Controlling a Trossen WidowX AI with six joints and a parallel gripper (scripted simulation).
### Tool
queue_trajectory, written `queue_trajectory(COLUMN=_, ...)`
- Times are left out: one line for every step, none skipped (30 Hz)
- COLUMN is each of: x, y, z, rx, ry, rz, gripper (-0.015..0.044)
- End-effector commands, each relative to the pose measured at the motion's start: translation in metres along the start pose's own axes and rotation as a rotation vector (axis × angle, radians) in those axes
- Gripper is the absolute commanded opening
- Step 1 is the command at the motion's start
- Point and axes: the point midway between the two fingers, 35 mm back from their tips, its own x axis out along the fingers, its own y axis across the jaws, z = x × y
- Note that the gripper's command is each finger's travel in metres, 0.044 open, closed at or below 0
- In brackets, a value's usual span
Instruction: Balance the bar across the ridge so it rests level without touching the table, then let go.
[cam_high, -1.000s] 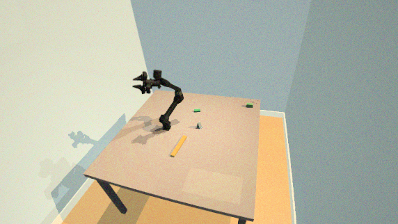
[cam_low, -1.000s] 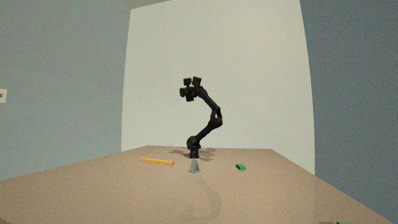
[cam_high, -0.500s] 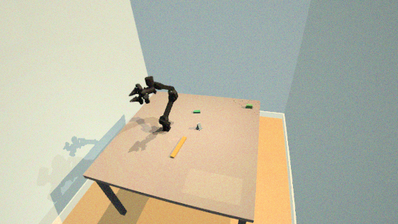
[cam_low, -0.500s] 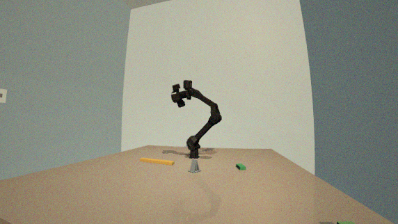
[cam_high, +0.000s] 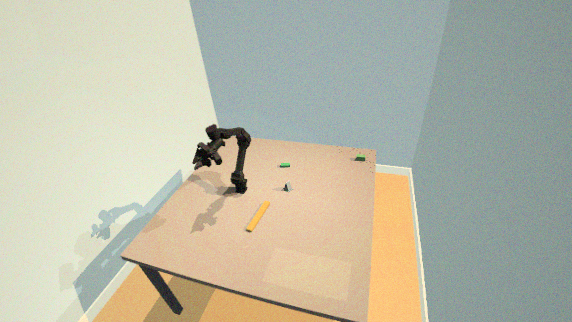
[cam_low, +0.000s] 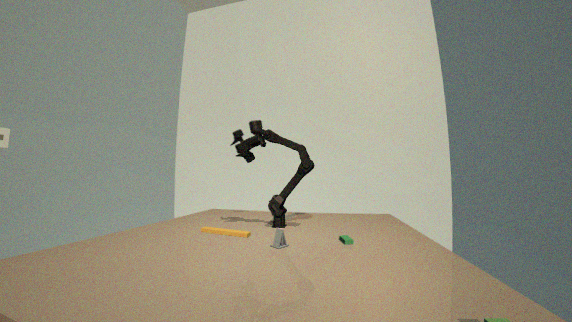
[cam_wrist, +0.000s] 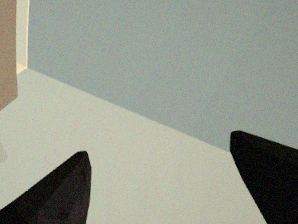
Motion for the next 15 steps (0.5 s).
queue_trajectory(x=0.014, y=0.008, z=0.026, rx=-0.046, ry=-0.093, rz=0.041, gripper=0.0315)
queue_trajectory(x=0.016, y=0.009, z=0.033, rx=-0.057, ry=-0.116, rz=0.048, gripper=0.0315)
queue_trajectory(x=0.018, y=0.01, z=0.039, rx=-0.069, ry=-0.138, rz=0.055, gripper=0.0315)
queue_trajectory(x=0.02, y=0.011, z=0.046, rx=-0.08, ry=-0.161, rz=0.061, gripper=0.0315)
queue_trajectory(x=0.021, y=0.013, z=0.052, rx=-0.092, ry=-0.183, rz=0.068, gripper=0.0315)
queue_trajectory(x=0.023, y=0.014, z=0.059, rx=-0.104, ry=-0.205, rz=0.075, gripper=0.0315)
queue_trajectory(x=0.024, y=0.015, z=0.065, rx=-0.116, ry=-0.227, rz=0.081, gripper=0.0315)
queue_trajectory(x=0.025, y=0.017, z=0.072, rx=-0.12, ry=-0.249, rz=0.088, gripper=0.0315)
queue_trajectory(x=0.026, y=0.018, z=0.078, rx=-0.125, ry=-0.272, rz=0.095, gripper=0.0315)
queue_trajectory(x=0.027, y=0.019, z=0.085, rx=-0.13, ry=-0.294, rz=0.101, gripper=0.0315)
queue_trajectory(x=0.028, y=0.02, z=0.09, rx=-0.136, ry=-0.312, rz=0.107, gripper=0.0315)
queue_trajectory(x=0.028, y=0.022, z=0.096, rx=-0.144, ry=-0.332, rz=0.115, gripper=0.0315)
queue_trajectory(x=0.029, y=0.024, z=0.103, rx=-0.153, ry=-0.355, rz=0.123, gripper=0.0315)
queue_trajectory(x=0.029, y=0.026, z=0.11, rx=-0.162, ry=-0.377, rz=0.132, gripper=0.0315)
queue_trajectory(x=0.03, y=0.028, z=0.117, rx=-0.172, ry=-0.4, rz=0.14, gripper=0.0315)
